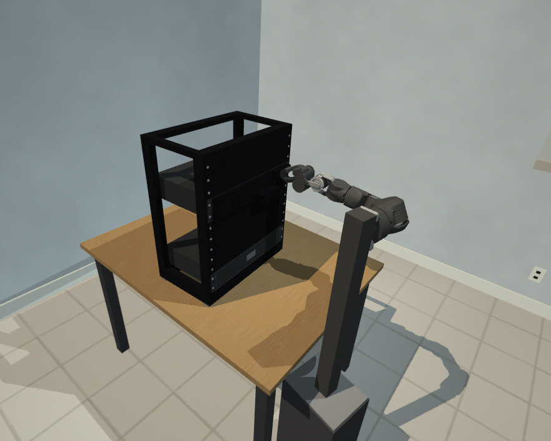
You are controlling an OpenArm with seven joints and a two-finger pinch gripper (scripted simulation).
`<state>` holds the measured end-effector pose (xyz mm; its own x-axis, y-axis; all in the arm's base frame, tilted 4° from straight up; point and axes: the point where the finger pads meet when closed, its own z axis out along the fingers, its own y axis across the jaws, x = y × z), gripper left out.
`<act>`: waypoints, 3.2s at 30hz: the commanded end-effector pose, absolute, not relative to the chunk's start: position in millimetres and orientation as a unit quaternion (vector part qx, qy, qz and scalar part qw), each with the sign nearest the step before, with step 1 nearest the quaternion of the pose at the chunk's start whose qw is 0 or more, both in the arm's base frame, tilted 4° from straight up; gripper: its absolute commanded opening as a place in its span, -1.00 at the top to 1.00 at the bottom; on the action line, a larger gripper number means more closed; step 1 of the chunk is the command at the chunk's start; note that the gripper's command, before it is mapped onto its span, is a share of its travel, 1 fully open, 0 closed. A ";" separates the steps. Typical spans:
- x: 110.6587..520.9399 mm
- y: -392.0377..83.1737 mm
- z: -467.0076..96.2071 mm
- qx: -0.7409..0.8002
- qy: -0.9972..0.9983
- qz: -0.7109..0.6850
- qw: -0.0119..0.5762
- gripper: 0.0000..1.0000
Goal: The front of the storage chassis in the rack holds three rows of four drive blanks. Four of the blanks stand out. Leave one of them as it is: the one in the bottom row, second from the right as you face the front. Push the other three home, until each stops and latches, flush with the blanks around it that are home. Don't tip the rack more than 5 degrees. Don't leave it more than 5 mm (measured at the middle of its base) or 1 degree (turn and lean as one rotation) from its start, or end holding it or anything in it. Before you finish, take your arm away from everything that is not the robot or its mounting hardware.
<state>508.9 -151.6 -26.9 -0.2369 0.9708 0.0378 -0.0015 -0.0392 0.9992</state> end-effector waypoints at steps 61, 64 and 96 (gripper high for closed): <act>513.4 -140.9 -6.4 0.432 0.538 0.582 0.430 1.00; 513.4 -140.9 -6.4 0.432 0.538 0.582 0.430 1.00; 516.3 -140.5 -5.2 0.432 0.538 0.582 0.430 1.00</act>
